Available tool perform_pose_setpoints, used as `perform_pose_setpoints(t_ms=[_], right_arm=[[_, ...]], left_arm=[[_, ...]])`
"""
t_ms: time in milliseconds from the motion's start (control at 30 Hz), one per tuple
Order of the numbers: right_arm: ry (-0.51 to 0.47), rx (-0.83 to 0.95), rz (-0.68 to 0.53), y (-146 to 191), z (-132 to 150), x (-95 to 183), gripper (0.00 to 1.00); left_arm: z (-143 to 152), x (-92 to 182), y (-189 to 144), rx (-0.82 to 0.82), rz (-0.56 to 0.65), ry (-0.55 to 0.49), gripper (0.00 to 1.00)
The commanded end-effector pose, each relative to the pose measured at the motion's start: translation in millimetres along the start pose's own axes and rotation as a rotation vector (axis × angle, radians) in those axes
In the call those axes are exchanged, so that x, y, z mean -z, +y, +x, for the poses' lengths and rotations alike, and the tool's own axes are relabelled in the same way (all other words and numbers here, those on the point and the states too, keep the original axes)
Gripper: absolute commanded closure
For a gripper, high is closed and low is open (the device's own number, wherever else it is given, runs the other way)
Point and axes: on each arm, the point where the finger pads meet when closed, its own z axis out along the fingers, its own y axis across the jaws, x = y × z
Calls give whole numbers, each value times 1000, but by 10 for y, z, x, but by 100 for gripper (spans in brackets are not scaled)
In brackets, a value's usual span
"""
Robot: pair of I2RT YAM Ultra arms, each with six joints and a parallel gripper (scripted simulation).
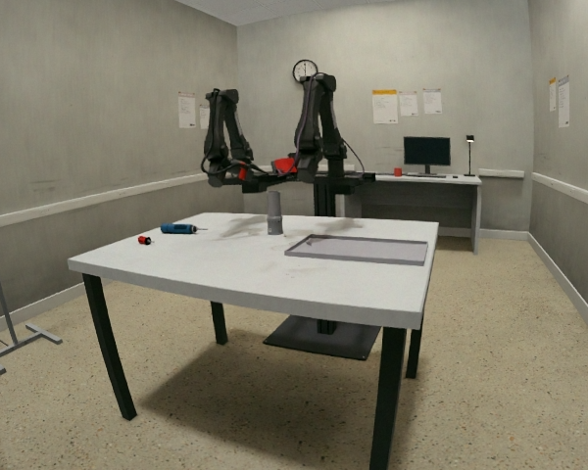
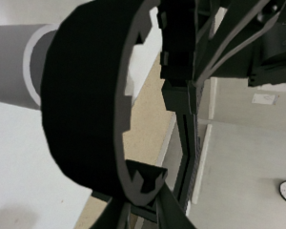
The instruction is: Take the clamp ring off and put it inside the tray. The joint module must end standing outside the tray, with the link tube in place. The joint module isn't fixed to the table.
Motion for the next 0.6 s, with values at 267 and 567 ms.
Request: perform_pose_setpoints(t_ms=[267, 567], right_arm=[[-38, 51, 2, 83, -145, 98, 80], [-26, 29, -2, 43, -112, 228, 80]], left_arm=[[-132, 69, -52, -54, -18, -25, 94], [-130, 69, -50, -54, -19, -24, 94]])
